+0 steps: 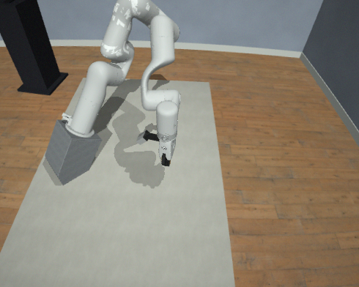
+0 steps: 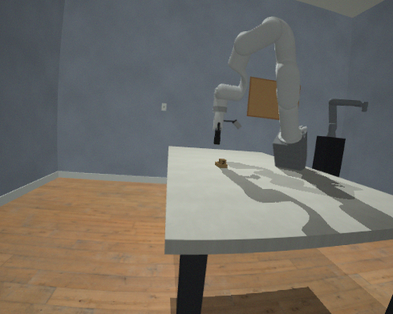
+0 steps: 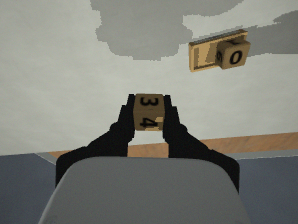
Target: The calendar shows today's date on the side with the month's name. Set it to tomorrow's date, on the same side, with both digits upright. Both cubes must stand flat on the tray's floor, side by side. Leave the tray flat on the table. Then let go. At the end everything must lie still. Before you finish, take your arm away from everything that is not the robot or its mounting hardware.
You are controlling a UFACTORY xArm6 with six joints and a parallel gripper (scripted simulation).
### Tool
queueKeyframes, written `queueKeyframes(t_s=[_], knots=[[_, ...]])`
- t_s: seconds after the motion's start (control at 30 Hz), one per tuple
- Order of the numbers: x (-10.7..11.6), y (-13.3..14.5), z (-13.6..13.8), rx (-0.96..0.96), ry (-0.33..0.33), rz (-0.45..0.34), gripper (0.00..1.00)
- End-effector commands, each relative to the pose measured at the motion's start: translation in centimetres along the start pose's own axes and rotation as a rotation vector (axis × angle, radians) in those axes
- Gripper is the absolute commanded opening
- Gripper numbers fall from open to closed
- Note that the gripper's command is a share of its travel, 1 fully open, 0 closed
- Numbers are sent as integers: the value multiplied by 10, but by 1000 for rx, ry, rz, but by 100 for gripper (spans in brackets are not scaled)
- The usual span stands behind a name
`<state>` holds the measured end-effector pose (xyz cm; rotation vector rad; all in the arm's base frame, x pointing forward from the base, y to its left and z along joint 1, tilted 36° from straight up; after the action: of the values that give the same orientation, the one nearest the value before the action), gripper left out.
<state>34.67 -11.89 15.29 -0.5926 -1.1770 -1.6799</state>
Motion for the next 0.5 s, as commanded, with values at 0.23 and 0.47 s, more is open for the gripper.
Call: queueKeyframes(t_s=[0.23,0.47], knots=[[1,0,-1,-59,-3,6,27],[1,0,-1,-59,-3,6,27]])
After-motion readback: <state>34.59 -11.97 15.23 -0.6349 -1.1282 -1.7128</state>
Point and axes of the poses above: the point where the finger pads meet when closed, its own x axis back along the fingers, its own z axis across the jaws, y = z × x, the point moved 9 cm from there along x, back along the fingers, and after that the axes turned 10 degrees about x, right-handed, at the moved point
